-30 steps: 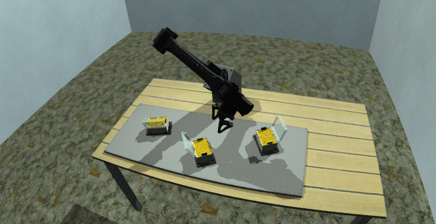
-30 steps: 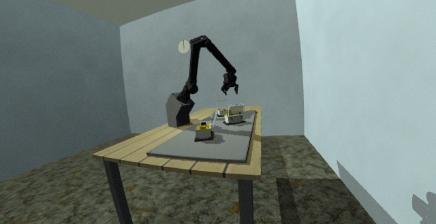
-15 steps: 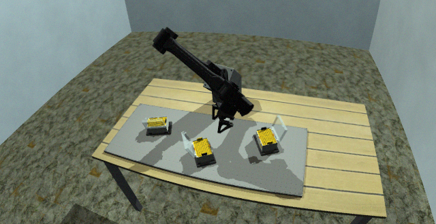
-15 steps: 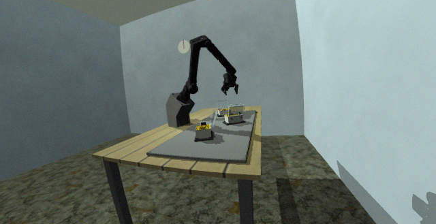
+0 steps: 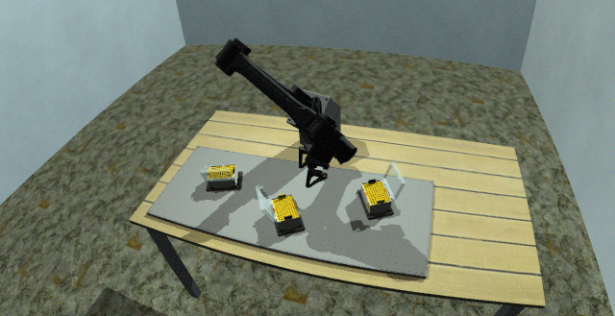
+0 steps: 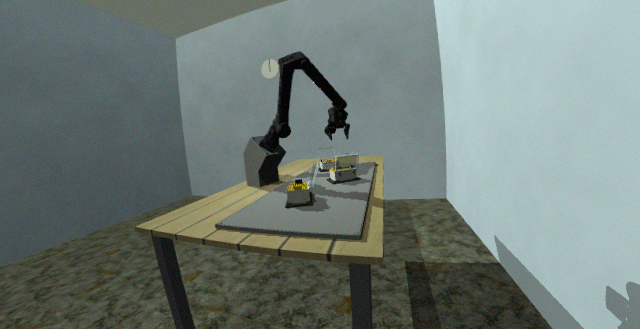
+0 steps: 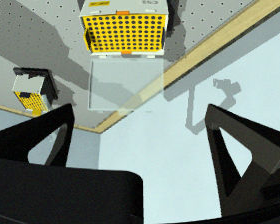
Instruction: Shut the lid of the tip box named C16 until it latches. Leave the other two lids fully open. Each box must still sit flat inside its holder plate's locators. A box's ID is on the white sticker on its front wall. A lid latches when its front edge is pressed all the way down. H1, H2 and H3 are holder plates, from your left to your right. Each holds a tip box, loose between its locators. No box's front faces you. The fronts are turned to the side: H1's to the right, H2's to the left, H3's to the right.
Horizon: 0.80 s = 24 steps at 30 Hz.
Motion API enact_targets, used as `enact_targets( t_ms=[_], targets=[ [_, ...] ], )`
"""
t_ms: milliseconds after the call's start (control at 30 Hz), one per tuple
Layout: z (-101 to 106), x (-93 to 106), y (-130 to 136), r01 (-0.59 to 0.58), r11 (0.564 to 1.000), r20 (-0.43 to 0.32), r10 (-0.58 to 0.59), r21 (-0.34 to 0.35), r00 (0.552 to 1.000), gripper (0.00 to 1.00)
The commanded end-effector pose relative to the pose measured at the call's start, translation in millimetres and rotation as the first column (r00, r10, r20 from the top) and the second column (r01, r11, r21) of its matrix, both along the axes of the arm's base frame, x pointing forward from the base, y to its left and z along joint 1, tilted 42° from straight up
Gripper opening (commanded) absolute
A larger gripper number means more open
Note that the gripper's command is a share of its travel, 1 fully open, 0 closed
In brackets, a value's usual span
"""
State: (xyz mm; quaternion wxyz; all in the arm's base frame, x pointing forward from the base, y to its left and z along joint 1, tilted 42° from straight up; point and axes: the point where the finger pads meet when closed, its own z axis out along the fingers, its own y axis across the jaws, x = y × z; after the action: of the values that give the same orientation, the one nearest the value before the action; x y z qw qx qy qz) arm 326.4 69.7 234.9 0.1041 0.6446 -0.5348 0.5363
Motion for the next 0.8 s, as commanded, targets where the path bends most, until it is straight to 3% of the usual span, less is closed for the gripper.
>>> enact_targets(
  t_ms=[0,67,333,433,500,767],
  targets=[
    [29.0,4.0,-12.9,0.092,0.99,0.092,-0.102,0.109,0.991,1.0],
    [29.0,4.0,-12.9,0.092,0.99,0.092,-0.102,0.109,0.991,1.0],
    [35.9,-8.7,-51.2,0.262,0.924,0.141,-0.309,0.278,0.941,1.0],
    [39.1,-10.0,-63.5,0.266,0.914,0.161,-0.325,0.306,0.932,1.0],
    [25.0,-21.2,-77.3,0.271,0.926,0.121,-0.31,0.264,0.943,1.0],
    [30.2,-30.3,-105.2,0.27,0.927,0.123,-0.309,0.262,0.943,1.0]
  ],
)
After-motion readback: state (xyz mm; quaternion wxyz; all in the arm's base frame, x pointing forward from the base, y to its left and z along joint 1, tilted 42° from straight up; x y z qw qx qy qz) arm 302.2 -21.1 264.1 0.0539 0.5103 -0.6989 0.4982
